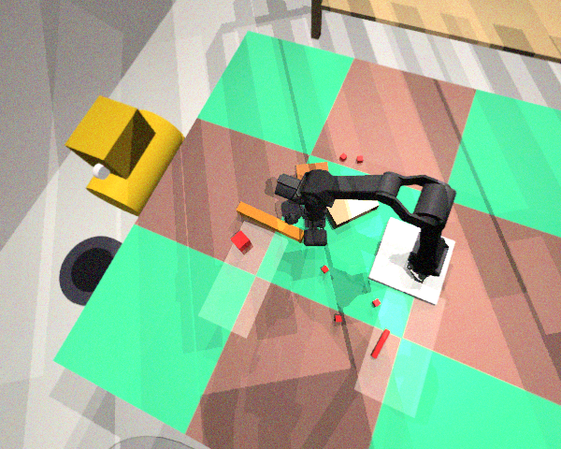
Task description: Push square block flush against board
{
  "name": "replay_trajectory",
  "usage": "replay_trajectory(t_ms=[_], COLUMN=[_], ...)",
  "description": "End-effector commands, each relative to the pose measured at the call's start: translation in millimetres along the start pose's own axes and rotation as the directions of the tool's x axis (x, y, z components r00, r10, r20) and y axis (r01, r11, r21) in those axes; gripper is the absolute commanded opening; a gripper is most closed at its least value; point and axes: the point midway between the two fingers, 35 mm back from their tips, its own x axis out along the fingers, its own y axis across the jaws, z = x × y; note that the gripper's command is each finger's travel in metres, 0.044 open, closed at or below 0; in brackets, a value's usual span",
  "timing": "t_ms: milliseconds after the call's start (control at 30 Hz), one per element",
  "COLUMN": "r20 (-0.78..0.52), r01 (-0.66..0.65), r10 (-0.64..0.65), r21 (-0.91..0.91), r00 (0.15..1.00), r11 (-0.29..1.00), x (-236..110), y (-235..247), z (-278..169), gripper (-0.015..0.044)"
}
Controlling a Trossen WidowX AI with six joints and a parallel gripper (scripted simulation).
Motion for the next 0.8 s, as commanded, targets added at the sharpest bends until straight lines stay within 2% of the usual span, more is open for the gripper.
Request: replay_trajectory(t_ms=[0,767], r20=[-0.002,0.001], r01=[0.003,0.003], r10=[-0.003,-0.003], r21=[0.002,0.002], r00=[1.0,1.0], r11=[1.0,1.0], x=[0.4,-1.7], y=[-0.8,-2.1], z=[5.5,44.0], gripper=[0.0,0.0])
